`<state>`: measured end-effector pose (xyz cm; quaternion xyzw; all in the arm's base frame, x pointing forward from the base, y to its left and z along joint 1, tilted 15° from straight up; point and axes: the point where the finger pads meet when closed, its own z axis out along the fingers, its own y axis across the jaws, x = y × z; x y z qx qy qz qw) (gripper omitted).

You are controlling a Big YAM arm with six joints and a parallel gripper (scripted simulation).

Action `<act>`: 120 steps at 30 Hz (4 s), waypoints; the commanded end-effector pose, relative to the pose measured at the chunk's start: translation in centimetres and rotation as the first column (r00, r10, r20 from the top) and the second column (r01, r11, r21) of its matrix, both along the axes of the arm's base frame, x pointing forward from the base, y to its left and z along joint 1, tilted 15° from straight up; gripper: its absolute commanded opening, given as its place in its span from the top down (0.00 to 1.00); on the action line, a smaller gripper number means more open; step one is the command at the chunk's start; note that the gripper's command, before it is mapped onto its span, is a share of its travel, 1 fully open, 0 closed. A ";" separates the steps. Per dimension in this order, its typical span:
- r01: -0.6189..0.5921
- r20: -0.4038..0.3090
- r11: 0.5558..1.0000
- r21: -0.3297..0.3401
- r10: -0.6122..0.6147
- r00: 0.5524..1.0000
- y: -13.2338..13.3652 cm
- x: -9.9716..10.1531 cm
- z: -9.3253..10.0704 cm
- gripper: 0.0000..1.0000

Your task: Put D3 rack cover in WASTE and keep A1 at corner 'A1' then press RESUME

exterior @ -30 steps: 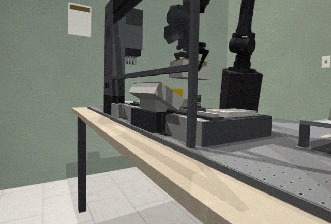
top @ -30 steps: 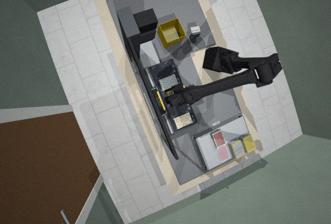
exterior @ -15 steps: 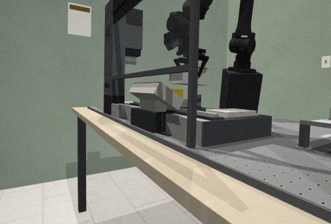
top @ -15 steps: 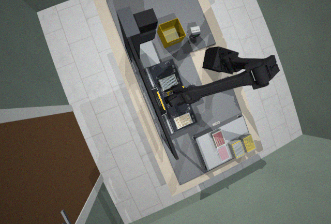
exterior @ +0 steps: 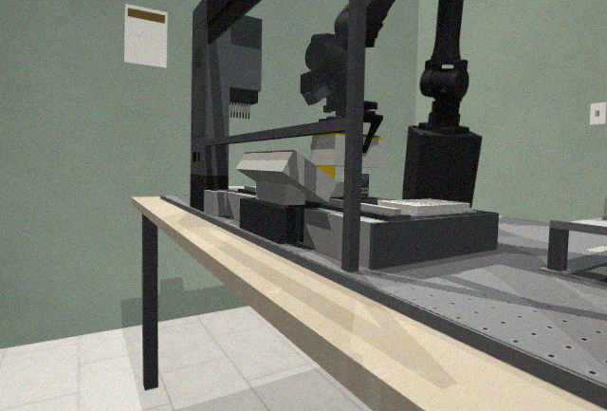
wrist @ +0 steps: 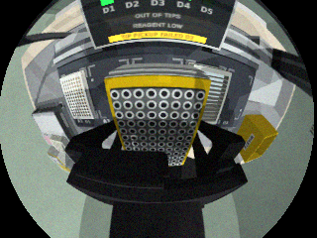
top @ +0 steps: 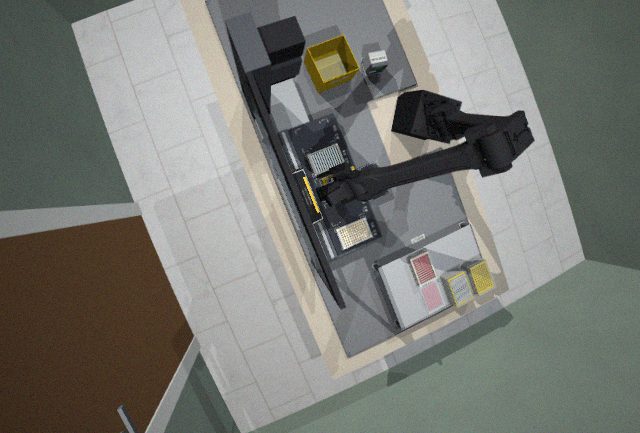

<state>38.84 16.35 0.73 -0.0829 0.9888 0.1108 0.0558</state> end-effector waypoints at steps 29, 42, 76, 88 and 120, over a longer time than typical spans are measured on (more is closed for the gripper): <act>0.012 0.006 1.000 0.000 -0.012 1.000 1.5 0.5 -5.1 1.00; 0.013 0.032 1.000 0.010 -0.014 0.999 1.7 1.8 -4.9 1.00; 0.015 0.023 1.000 0.006 -0.015 1.000 2.1 1.7 -5.7 1.00; 0.015 0.028 1.000 0.008 -0.015 0.999 2.3 2.0 -5.9 1.00; 0.015 0.038 1.000 0.012 -0.015 0.999 2.7 2.7 -6.3 1.00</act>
